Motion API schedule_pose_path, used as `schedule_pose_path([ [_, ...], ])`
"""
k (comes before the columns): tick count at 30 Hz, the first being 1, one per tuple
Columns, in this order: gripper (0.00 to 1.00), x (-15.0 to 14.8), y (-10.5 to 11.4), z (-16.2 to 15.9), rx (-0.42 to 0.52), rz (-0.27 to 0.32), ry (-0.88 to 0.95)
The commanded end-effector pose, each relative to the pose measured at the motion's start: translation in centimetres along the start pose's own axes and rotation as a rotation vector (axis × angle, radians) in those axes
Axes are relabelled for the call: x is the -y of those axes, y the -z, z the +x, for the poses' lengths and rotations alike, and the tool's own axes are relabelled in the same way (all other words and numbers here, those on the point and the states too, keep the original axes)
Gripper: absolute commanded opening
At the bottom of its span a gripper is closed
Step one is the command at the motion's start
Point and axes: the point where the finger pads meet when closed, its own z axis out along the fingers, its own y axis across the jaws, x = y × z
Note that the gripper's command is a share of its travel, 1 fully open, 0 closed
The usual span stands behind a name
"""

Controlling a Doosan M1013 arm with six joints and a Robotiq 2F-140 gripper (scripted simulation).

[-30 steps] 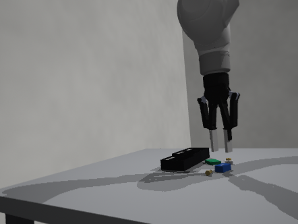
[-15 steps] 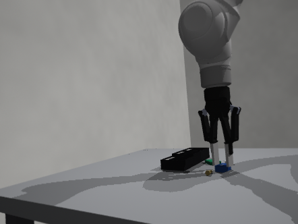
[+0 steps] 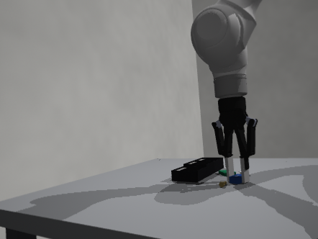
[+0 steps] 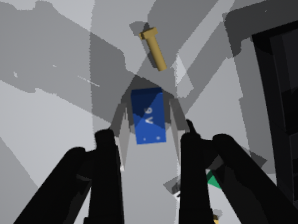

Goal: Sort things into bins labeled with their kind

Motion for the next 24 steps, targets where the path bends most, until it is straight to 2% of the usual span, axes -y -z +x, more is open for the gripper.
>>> schedule_pose_path([
  [1, 0.25, 0.0, -0.03, 0.0, 0.0, 0.0, 0.0],
  [8, 0.25, 0.01, -0.03, 0.0, 0.0, 0.0, 0.0],
  [9, 0.13, 0.01, -0.03, 0.0, 0.0, 0.0, 0.0],
  [24, 0.13, 0.01, -0.03, 0.0, 0.0, 0.0, 0.0],
])
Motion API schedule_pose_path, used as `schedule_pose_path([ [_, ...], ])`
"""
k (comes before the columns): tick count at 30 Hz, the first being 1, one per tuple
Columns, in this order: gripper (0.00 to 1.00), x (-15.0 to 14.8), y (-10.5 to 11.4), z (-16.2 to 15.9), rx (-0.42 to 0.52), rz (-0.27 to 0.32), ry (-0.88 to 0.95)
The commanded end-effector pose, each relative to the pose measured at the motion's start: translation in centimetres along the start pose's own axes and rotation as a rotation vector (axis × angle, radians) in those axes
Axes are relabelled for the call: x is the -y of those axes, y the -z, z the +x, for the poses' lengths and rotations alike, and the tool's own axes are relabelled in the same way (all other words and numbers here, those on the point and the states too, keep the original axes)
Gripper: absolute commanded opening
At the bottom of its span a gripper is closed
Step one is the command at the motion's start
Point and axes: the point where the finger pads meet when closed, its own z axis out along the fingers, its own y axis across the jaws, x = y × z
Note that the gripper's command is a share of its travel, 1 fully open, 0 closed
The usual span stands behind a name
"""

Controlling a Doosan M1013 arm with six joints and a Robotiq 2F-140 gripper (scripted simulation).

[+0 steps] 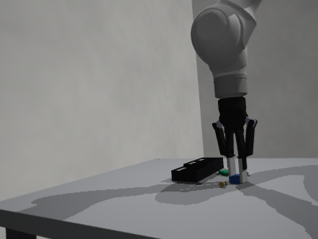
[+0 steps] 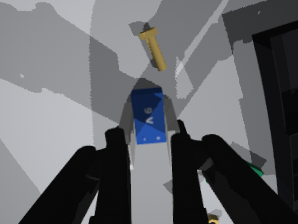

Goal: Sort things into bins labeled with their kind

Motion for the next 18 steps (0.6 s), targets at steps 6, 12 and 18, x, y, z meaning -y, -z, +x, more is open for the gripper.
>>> schedule_pose_path([
  [6, 0.13, 0.01, 0.0, 0.0, 0.0, 0.0, 0.0],
  [12, 0.13, 0.01, 0.0, 0.0, 0.0, 0.0, 0.0],
  [18, 0.13, 0.01, 0.66, 0.0, 0.0, 0.0, 0.0],
])
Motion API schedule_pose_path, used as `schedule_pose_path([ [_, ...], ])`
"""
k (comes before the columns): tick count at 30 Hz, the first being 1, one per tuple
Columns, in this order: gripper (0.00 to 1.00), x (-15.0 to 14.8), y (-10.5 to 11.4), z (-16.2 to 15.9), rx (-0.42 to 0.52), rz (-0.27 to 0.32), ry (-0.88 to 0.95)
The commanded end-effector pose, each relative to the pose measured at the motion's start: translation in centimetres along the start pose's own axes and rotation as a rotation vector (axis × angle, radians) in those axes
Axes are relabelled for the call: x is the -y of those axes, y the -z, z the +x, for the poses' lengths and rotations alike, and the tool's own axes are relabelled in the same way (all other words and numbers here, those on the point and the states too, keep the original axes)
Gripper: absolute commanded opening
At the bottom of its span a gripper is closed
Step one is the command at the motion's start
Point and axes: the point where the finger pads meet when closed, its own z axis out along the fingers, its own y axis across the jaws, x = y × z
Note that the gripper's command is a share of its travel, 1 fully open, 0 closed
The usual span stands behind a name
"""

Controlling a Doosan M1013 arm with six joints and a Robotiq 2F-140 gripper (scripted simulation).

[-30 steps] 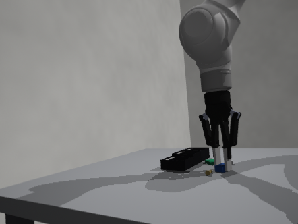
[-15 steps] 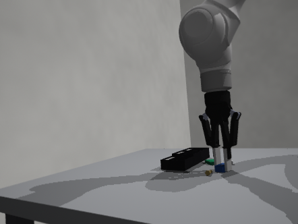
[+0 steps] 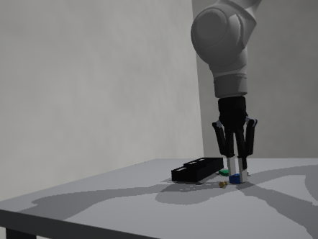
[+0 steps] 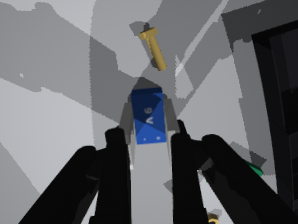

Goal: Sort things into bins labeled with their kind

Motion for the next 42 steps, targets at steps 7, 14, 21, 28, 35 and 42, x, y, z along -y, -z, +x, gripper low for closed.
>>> schedule_pose_path([
  [7, 0.13, 0.0, 2.9, 0.0, 0.0, 0.0, 0.0],
  [14, 0.13, 0.0, 4.5, 0.0, 0.0, 0.0, 0.0],
  [21, 0.13, 0.0, 5.9, 0.0, 0.0, 0.0, 0.0],
  [28, 0.13, 0.0, 5.9, 0.0, 0.0, 0.0, 0.0],
  [35, 0.13, -0.6, 5.8, -0.2, 0.0, 0.0, 0.0],
  [42, 0.13, -4.6, 5.8, -1.4, 0.0, 0.0, 0.0],
])
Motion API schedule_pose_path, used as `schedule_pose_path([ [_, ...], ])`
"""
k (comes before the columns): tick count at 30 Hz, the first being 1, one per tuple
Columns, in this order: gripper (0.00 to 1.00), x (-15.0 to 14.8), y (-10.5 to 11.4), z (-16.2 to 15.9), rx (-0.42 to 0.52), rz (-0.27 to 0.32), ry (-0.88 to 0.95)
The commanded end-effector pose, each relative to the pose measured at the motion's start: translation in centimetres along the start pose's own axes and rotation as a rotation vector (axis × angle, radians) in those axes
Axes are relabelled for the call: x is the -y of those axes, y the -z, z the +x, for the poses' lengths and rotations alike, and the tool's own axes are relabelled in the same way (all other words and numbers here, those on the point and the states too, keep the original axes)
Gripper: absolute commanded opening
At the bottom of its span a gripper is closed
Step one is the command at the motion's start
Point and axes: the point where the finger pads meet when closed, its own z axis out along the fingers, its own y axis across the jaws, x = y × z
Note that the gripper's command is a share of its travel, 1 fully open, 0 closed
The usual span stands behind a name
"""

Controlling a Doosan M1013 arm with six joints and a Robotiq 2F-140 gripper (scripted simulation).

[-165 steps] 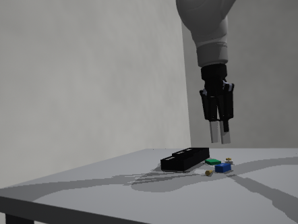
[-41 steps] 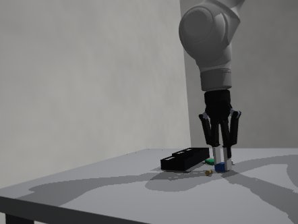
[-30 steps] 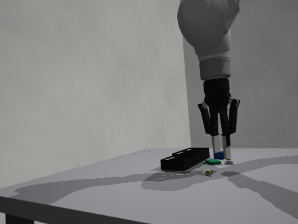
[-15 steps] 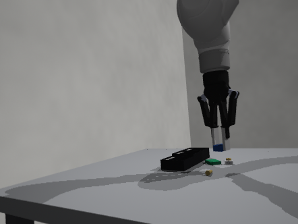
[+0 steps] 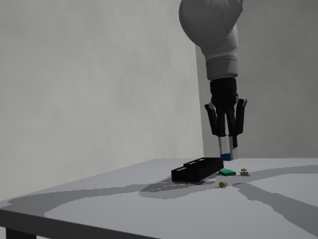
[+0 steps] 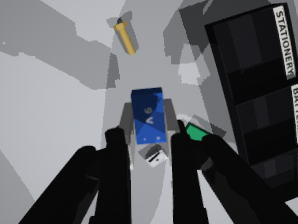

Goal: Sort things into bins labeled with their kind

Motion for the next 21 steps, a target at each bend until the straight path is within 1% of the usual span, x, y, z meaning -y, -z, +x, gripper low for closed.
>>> schedule_pose_path([
  [1, 0.13, -2.3, 0.0, -0.7, -0.001, 0.0, 0.0],
  [4, 0.13, -4.0, 0.0, -1.2, -0.001, 0.0, 0.0],
  [6, 0.13, -4.0, 0.0, -1.2, -0.001, 0.0, 0.0],
  [9, 0.13, -5.7, 0.0, -1.7, -0.001, 0.0, 0.0],
  [12, 0.13, -7.4, 0.0, -2.2, -0.001, 0.0, 0.15],
  [16, 0.13, -9.7, 0.0, -2.9, -0.001, 0.0, 0.262],
  [21, 0.13, -12.6, 0.0, -3.7, -0.001, 0.0, 0.262],
])
